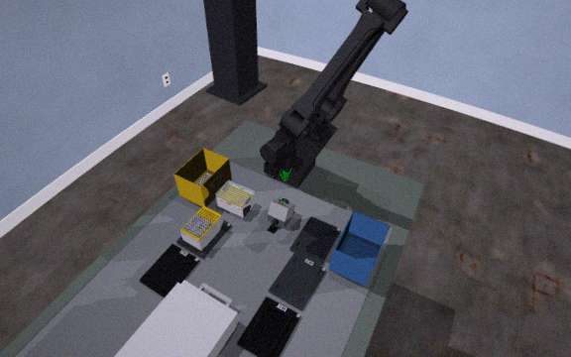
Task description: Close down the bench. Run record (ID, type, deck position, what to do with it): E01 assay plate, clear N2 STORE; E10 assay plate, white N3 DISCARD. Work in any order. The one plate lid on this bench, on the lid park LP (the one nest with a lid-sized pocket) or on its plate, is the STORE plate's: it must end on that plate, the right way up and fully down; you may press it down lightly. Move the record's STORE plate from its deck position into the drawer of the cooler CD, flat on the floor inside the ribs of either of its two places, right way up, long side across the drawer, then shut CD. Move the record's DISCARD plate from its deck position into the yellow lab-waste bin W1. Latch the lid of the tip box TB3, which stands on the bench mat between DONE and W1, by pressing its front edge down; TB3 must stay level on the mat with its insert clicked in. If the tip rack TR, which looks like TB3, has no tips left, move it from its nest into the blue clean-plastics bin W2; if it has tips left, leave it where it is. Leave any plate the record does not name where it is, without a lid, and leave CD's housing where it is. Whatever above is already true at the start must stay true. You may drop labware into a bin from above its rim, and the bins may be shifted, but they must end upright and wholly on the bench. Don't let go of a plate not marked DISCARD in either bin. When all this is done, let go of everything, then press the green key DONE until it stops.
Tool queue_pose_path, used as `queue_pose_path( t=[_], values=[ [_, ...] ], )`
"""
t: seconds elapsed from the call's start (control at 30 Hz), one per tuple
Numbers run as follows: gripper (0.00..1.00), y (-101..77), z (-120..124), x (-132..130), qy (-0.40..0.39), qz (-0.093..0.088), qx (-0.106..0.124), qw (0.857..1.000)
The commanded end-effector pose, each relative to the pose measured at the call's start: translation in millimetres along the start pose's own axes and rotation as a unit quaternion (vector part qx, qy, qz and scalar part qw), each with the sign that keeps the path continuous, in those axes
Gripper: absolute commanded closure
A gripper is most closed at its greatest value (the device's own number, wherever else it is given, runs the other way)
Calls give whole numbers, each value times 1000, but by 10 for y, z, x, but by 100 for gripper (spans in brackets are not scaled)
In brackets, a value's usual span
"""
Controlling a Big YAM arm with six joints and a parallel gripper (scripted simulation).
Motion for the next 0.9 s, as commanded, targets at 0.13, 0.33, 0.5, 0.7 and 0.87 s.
queue_pose_path(
  t=[0.13,0.33,0.5,0.7,0.87],
  values=[
    [100,207,-31,5,6,-2,-1,1000],
    [100,347,0,13,7,-3,2,1000],
    [100,453,-7,12,7,-3,1,1000],
    [100,613,-8,12,7,-3,1,1000],
    [100,746,-17,11,6,-2,0,1000]
  ],
)
Point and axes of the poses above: the point where the finger pads meet when closed, its own y axis out along the fingers, its own x axis across the jaws, z = x × y, the point moved 6 cm from there along -y, back along the fingers, and after that the axes turned 13 degrees about -y, right-handed, at the moved point
